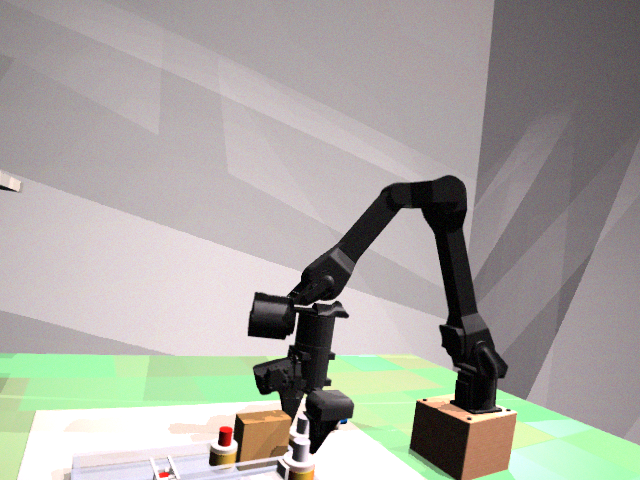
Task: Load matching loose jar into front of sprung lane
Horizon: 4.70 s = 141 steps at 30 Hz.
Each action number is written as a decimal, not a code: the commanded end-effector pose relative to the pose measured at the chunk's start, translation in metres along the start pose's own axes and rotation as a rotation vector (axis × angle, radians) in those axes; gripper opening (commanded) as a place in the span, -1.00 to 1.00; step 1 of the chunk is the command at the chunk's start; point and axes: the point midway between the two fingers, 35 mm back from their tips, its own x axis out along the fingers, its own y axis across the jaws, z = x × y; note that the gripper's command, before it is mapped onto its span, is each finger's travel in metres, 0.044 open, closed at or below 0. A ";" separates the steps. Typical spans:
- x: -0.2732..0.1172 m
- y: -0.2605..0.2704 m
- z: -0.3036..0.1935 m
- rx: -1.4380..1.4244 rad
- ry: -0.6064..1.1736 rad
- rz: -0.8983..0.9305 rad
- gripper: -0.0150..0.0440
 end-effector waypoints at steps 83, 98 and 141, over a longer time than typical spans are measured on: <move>-0.025 0.082 0.000 -0.049 0.013 0.009 -0.49; -0.025 0.083 0.007 -0.049 0.012 0.009 -0.49; -0.025 0.083 0.029 -0.049 0.010 0.009 -0.49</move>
